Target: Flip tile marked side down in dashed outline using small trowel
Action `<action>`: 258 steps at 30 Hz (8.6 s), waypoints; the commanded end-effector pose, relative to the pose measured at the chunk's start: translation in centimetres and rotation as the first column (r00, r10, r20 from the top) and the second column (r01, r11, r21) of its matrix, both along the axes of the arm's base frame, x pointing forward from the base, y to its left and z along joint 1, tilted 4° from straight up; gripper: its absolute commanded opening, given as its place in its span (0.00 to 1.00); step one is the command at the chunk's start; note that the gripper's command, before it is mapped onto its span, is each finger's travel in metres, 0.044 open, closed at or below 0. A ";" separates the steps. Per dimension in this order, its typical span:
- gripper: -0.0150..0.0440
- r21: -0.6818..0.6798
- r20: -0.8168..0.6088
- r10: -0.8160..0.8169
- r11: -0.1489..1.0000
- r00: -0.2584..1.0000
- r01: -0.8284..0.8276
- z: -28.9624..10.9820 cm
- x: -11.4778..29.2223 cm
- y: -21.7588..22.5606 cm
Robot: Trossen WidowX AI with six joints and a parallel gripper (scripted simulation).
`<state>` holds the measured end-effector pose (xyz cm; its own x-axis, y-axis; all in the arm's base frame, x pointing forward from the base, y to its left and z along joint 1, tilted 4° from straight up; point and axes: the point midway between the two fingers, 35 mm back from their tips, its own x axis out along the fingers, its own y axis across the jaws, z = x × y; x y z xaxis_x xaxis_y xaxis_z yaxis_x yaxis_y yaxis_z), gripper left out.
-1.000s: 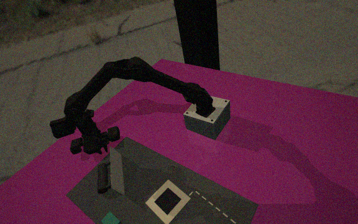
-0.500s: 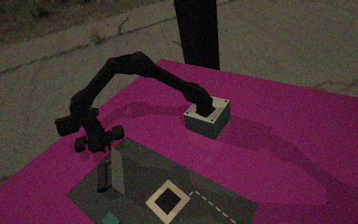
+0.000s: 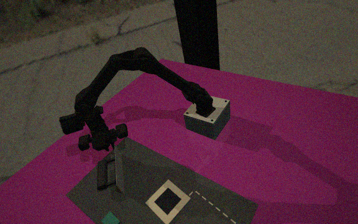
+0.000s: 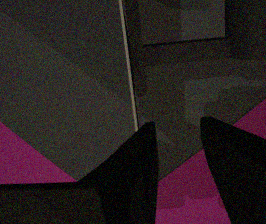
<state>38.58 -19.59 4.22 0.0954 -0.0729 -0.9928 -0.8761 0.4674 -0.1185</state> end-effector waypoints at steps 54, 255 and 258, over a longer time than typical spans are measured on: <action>0.42 0.008 -0.017 0.002 1.000 1.000 -0.002 -0.2 -2.9 1.5; 0.47 -0.018 -0.055 0.473 0.880 0.879 -0.474 -1.0 -0.9 10.4; 0.47 -0.018 -0.057 0.490 0.871 0.870 -0.491 -1.0 -0.9 10.4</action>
<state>37.69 -9.23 3.29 0.0809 -0.0593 -0.9950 -0.9957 0.0395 -0.0833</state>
